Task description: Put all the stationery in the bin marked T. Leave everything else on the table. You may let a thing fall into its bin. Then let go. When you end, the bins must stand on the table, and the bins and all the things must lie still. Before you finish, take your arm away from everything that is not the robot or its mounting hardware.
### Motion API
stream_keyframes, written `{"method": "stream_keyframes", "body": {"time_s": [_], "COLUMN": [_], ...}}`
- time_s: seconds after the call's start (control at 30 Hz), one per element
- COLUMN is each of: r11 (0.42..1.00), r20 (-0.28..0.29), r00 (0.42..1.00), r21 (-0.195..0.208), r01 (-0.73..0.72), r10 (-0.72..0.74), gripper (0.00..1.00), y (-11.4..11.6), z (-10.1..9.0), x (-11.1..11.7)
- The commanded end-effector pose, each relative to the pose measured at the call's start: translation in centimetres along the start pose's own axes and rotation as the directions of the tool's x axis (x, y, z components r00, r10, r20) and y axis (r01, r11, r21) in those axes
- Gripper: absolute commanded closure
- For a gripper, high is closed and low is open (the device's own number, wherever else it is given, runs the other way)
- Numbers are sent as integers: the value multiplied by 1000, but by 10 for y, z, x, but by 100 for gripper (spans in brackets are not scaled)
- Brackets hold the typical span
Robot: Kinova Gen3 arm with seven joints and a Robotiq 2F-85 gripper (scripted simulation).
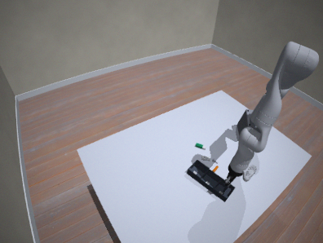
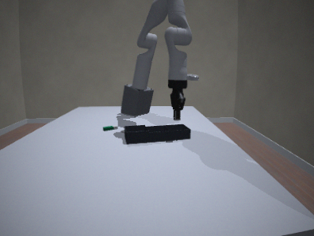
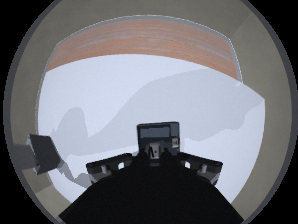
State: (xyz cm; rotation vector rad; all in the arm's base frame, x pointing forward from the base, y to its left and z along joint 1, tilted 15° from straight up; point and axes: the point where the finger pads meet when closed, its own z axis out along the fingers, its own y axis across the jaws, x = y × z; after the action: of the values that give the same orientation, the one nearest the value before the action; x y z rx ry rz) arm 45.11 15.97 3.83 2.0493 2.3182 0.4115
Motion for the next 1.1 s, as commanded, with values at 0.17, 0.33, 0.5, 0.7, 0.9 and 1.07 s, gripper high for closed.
{"method": "stream_keyframes", "body": {"time_s": [0.17,0.33,0.5,0.7,0.9,1.07], "r11": [999,999,999,999,999,999], "r20": [-5,-5,-5,-5,-5,-5], "r00": [999,999,999,999,999,999], "r21": [0,0,0,0,0,0], "r01": [50,50,50,50,50,50], "r10": [-50,-50,-50,-50,-50,-50], "gripper": [90,90,90,90,90,90], "y": [2,2,2,2,2,2], "z": [1,1,3,15,27,33], "x": [-2,-2,-2,-2,-2,-2]}}
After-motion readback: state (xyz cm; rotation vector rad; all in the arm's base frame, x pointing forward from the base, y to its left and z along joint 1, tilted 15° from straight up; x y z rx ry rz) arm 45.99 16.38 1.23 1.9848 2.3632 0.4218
